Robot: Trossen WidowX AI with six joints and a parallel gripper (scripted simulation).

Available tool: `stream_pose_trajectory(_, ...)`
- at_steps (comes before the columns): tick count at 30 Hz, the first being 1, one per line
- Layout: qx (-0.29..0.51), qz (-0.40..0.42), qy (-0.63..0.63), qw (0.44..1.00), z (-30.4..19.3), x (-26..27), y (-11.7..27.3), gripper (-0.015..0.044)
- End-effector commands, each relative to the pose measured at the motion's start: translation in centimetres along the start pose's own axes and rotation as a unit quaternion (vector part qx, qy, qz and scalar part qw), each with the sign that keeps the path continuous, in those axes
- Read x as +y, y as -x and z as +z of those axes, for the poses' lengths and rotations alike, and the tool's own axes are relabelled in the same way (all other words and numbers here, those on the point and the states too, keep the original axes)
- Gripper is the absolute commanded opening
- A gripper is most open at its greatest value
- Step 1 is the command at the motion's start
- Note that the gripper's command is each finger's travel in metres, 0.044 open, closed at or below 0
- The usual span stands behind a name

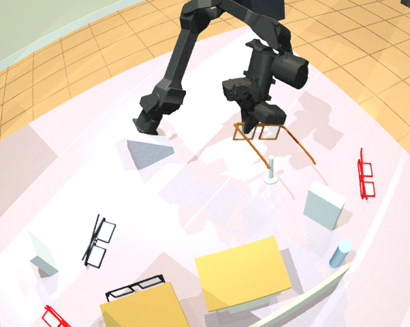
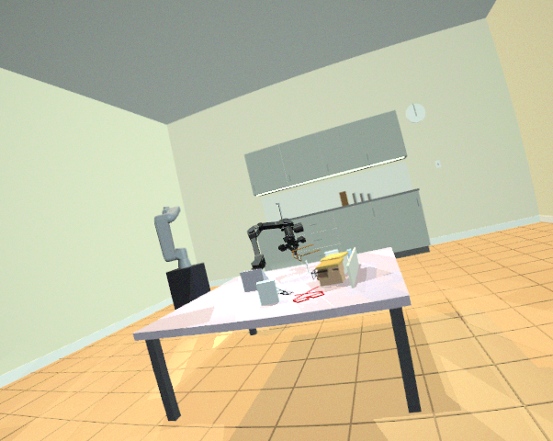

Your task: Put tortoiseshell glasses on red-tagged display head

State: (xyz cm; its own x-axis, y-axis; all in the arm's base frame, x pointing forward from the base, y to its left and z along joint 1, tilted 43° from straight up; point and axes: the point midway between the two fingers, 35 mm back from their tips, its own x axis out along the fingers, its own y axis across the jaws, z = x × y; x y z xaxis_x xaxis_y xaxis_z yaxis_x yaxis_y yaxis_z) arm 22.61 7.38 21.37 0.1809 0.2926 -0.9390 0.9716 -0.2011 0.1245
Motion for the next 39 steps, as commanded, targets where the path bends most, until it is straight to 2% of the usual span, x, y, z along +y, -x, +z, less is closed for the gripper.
stream_pose_trajectory(1, -0.01, 0.032, -0.029, 0.999, -0.8, -0.2, 1.1, 0.0)
stream_pose_trajectory(13, 0.003, 0.134, -0.136, 0.982, -3.1, -1.3, 5.1, 0.0)
stream_pose_trajectory(25, 0.082, 0.221, -0.256, 0.938, -4.7, -2.8, 9.8, 0.0)
stream_pose_trajectory(30, 0.086, 0.221, -0.257, 0.937, -4.7, -3.0, 10.0, 0.0012)
stream_pose_trajectory(39, 0.086, 0.221, -0.257, 0.937, -4.7, -3.0, 10.0, 0.0)
